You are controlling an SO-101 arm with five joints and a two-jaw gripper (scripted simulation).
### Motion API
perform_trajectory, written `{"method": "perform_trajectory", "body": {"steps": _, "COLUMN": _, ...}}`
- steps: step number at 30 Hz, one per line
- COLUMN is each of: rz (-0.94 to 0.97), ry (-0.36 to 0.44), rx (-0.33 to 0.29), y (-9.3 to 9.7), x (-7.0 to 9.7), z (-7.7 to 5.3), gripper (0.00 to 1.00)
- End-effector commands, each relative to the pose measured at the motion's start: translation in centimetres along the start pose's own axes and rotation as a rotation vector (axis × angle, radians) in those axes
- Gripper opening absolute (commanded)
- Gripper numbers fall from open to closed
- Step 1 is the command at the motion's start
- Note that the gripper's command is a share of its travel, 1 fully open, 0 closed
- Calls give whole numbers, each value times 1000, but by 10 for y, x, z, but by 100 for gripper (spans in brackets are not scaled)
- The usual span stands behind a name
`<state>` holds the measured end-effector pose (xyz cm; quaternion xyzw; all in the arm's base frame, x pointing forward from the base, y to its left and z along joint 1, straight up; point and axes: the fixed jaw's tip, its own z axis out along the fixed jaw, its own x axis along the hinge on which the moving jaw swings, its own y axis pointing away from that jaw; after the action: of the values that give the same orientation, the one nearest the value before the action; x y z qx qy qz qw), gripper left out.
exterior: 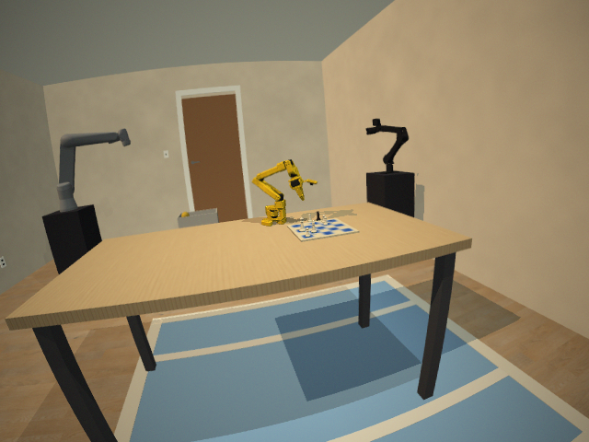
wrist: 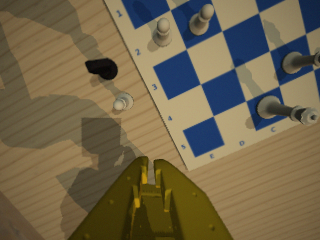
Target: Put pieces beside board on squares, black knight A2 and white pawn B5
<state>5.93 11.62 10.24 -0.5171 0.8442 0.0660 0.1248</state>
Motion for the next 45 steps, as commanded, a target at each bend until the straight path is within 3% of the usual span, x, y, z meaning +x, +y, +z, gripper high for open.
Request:
{"method": "perform_trajectory", "body": {"steps": 1, "rz": -6, "ry": 7, "rx": -3, "y": 1, "x": 3, "z": 0, "gripper": 0}}
{"method": "perform_trajectory", "body": {"steps": 14, "rz": -6, "ry": 7, "rx": -3, "y": 1, "x": 4, "z": 5, "gripper": 0}}
{"method": "perform_trajectory", "body": {"steps": 29, "rz": -6, "ry": 6, "rx": -3, "y": 2, "x": 16, "z": 51, "gripper": 0}}
{"method": "perform_trajectory", "body": {"steps": 38, "rz": -6, "ry": 6, "rx": -3, "y": 2, "x": 20, "z": 65, "gripper": 0}}
{"method": "perform_trajectory", "body": {"steps": 45, "rz": -6, "ry": 6, "rx": -3, "y": 2, "x": 21, "z": 68, "gripper": 0}}
